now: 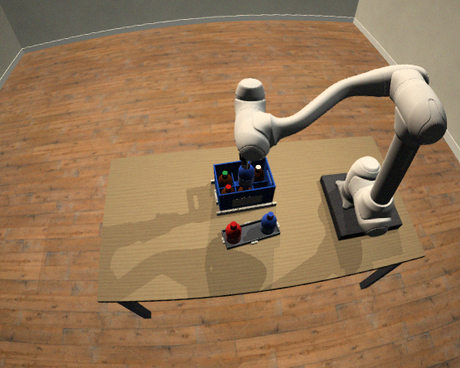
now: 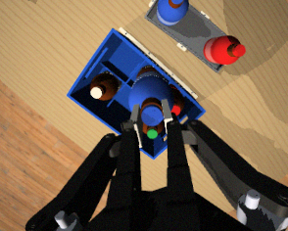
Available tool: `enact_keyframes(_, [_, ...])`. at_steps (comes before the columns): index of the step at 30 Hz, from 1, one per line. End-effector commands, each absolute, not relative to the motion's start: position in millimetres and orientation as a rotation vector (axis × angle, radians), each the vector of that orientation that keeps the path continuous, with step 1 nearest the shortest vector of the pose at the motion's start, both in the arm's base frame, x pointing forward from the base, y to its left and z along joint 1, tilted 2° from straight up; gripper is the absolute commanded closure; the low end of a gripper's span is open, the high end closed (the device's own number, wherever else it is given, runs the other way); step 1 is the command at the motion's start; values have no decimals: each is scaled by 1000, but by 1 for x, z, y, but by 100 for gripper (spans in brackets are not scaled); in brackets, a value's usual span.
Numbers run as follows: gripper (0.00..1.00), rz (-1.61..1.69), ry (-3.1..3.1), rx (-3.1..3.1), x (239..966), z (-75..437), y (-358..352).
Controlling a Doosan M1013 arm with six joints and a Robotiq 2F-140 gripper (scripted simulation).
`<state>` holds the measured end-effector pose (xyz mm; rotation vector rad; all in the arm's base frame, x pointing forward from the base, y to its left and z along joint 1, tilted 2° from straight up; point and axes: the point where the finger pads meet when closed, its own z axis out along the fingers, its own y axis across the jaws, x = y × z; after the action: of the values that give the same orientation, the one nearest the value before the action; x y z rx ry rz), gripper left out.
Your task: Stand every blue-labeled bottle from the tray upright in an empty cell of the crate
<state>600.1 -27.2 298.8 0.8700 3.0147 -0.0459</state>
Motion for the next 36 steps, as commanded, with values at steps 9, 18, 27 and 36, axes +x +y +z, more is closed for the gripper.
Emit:
enact_keyframes(9, [100,-46,3015,870,602,299,-46])
enact_keyframes(18, [100,-46,3015,870,603,300,-61])
enact_keyframes(27, [100,-46,3015,870,605,300,-78])
enact_keyframes(36, [100,-46,3015,870,605,301,-89])
